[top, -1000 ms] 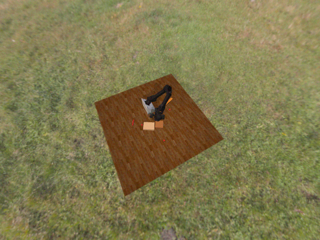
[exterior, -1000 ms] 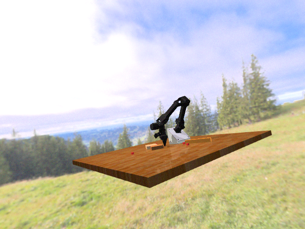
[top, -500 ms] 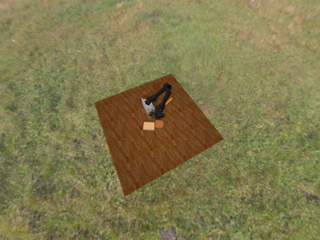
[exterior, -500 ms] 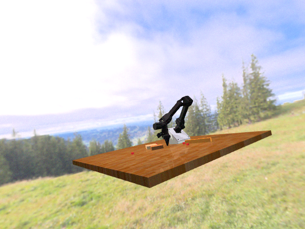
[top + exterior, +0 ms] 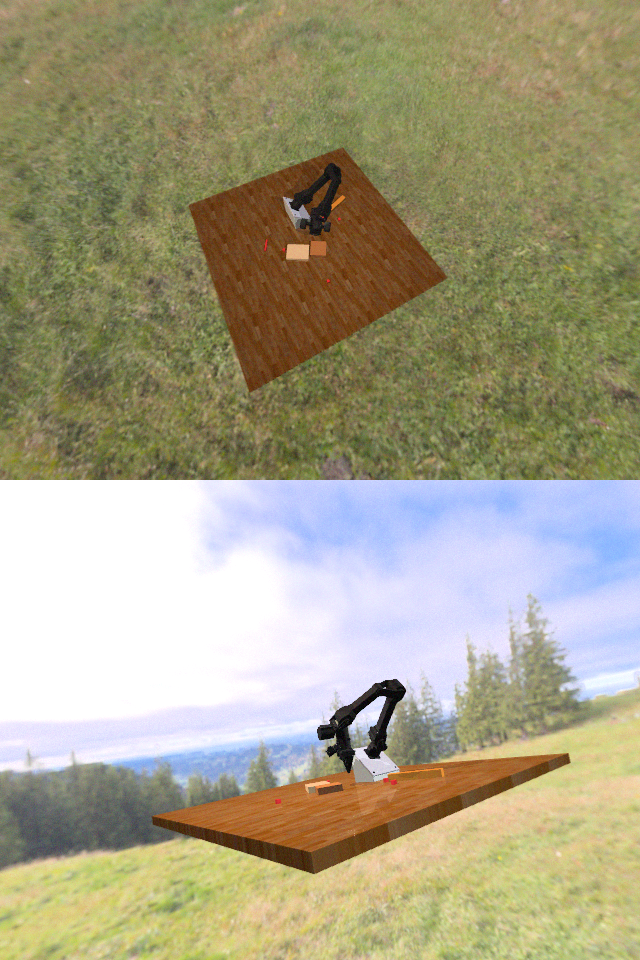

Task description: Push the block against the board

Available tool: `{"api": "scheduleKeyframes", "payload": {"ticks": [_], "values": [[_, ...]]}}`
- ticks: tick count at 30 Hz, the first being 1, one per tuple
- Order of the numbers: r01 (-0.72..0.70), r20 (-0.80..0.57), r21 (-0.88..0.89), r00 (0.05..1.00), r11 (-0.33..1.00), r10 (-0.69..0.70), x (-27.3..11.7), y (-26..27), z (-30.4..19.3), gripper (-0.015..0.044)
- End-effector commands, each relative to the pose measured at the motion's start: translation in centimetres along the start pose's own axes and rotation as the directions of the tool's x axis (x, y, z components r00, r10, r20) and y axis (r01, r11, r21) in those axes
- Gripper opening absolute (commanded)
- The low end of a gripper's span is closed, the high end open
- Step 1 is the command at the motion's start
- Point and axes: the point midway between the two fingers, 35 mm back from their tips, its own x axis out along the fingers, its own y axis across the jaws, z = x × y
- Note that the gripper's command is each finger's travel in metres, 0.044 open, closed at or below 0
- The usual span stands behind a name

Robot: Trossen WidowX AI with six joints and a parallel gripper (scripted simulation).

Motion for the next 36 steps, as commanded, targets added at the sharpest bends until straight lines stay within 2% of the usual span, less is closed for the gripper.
{"api": "scheduleKeyframes", "payload": {"ticks": [1,5,9,11,36], "values": [[0.002,0.001,-0.079,1.0,0.997,-0.002,-0.1,1.9,1.5,0.0],[0.002,0.001,-0.097,1.0,0.995,-0.002,0.2,2.4,1.9,0.0],[-0.001,0.0,-0.097,1.0,0.995,0.001,4.6,2.4,1.8,0.0],[-0.003,-0.002,-0.097,1.0,0.995,0.003,5.4,2.4,1.7,0.0],[-0.001,0.0,-0.098,1.0,0.995,0.001,5.4,2.9,4.9,0.0]]}}
